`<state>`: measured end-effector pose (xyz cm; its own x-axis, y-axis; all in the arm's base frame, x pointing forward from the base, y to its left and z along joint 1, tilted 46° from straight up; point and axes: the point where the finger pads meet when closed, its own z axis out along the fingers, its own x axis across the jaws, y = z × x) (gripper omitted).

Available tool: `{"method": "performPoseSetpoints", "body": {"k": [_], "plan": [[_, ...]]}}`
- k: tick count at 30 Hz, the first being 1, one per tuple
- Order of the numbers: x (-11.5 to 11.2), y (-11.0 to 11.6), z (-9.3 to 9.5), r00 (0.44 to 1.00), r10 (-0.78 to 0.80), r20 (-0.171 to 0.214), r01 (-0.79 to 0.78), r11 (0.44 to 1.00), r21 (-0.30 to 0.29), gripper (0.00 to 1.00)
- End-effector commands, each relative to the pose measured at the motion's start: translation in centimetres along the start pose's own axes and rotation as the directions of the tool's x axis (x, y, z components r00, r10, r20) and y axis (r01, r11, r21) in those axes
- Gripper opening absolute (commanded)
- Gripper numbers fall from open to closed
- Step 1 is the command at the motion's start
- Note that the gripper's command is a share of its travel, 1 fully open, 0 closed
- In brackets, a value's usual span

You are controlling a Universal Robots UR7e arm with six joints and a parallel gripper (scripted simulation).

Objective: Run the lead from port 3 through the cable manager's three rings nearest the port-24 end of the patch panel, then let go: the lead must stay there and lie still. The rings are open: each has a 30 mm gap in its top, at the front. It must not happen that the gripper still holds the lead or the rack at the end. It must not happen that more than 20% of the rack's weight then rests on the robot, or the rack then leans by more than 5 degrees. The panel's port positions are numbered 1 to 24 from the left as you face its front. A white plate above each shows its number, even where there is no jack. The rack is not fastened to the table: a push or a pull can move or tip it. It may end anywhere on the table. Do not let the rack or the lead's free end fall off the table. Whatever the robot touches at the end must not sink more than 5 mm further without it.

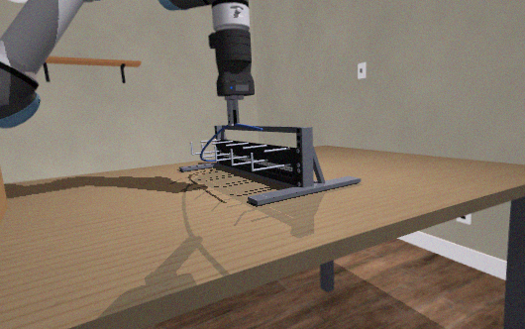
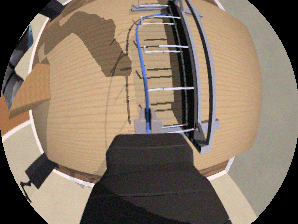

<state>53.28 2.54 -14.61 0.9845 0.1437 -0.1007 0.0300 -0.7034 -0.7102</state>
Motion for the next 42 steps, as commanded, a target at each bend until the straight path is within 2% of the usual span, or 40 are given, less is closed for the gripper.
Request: {"method": "performPoseSetpoints", "body": {"k": [1, 9, 42], "plan": [[1.63, 0.75, -0.81, 0.999, -0.050, -0.001, 0.050, 0.999, -0.001, 0.00], [2.52, 1.15, -1.21, 0.997, -0.078, -0.001, 0.078, 0.997, -0.001, 0.00], [2.54, 1.16, -1.22, 0.997, -0.079, -0.001, 0.079, 0.997, -0.001, 0.00]]}}
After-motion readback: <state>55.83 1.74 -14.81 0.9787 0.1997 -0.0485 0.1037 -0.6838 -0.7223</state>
